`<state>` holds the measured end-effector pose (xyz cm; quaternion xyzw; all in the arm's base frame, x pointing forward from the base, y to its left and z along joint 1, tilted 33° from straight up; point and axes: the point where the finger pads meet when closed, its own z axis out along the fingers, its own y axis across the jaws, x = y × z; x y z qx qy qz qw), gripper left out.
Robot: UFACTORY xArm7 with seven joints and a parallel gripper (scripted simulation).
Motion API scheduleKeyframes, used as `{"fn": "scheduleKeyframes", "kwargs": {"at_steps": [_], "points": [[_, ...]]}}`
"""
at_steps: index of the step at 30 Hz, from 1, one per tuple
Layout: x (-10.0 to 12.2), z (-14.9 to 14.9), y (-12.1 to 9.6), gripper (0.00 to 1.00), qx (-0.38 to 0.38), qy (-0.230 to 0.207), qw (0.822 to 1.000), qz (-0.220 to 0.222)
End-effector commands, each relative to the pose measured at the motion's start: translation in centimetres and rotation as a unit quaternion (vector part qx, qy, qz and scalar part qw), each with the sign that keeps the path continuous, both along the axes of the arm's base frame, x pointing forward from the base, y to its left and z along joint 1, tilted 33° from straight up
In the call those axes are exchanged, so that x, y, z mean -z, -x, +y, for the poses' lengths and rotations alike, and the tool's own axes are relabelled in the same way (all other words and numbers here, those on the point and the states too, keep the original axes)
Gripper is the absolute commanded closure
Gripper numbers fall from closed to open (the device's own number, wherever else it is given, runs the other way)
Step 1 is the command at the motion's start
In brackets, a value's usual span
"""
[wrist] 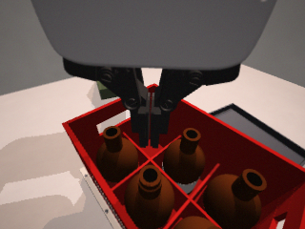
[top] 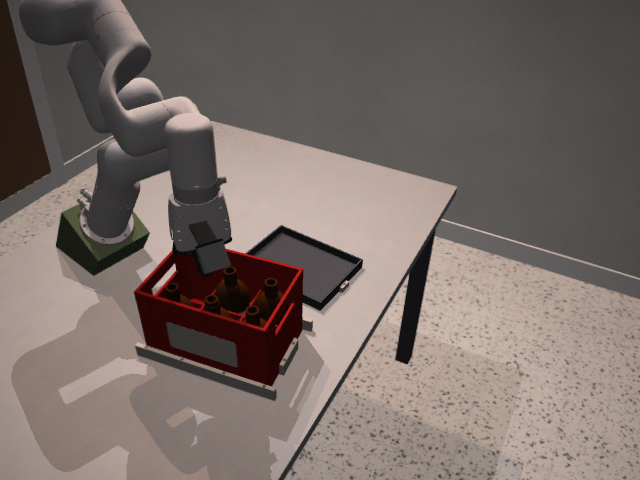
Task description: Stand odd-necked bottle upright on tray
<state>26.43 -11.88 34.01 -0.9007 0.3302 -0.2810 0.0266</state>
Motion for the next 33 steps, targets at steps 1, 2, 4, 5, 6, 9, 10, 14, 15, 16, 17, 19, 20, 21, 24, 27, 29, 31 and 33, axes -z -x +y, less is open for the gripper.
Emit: {"fn": "scheduleKeyframes", "kwargs": {"at_steps": [1, 2, 4, 5, 6, 9, 10, 14, 15, 16, 17, 19, 20, 21, 24, 27, 29, 31, 33], "points": [[-0.4, -0.2, -0.62, 1.0, 0.002, 0.0, 1.0, 0.0], [-0.4, -0.2, -0.62, 1.0, 0.002, 0.0, 1.0, 0.0], [-0.4, -0.2, -0.62, 0.35, 0.002, 0.0, 1.0, 0.0], [-0.4, -0.2, -0.62, 0.35, 0.002, 0.0, 1.0, 0.0], [-0.4, -0.2, -0.62, 0.35, 0.002, 0.0, 1.0, 0.0], [-0.4, -0.2, -0.62, 0.35, 0.002, 0.0, 1.0, 0.0], [-0.4, -0.2, -0.62, 0.35, 0.002, 0.0, 1.0, 0.0], [-0.4, -0.2, -0.62, 0.35, 0.002, 0.0, 1.0, 0.0], [-0.4, -0.2, -0.62, 0.35, 0.002, 0.0, 1.0, 0.0], [-0.4, -0.2, -0.62, 0.35, 0.002, 0.0, 1.0, 0.0], [-0.4, -0.2, -0.62, 0.35, 0.002, 0.0, 1.0, 0.0], [-0.4, -0.2, -0.62, 0.35, 0.002, 0.0, 1.0, 0.0], [-0.4, -0.2, -0.62, 0.35, 0.002, 0.0, 1.0, 0.0], [-0.4, -0.2, -0.62, 0.35, 0.002, 0.0, 1.0, 0.0], [-0.4, -0.2, -0.62, 0.35, 0.002, 0.0, 1.0, 0.0], [-0.4, -0.2, -0.62, 0.35, 0.002, 0.0, 1.0, 0.0], [-0.4, -0.2, -0.62, 0.35, 0.002, 0.0, 1.0, 0.0], [-0.4, -0.2, -0.62, 0.35, 0.002, 0.0, 1.0, 0.0], [-0.4, -0.2, -0.62, 0.35, 0.002, 0.0, 1.0, 0.0]]}}
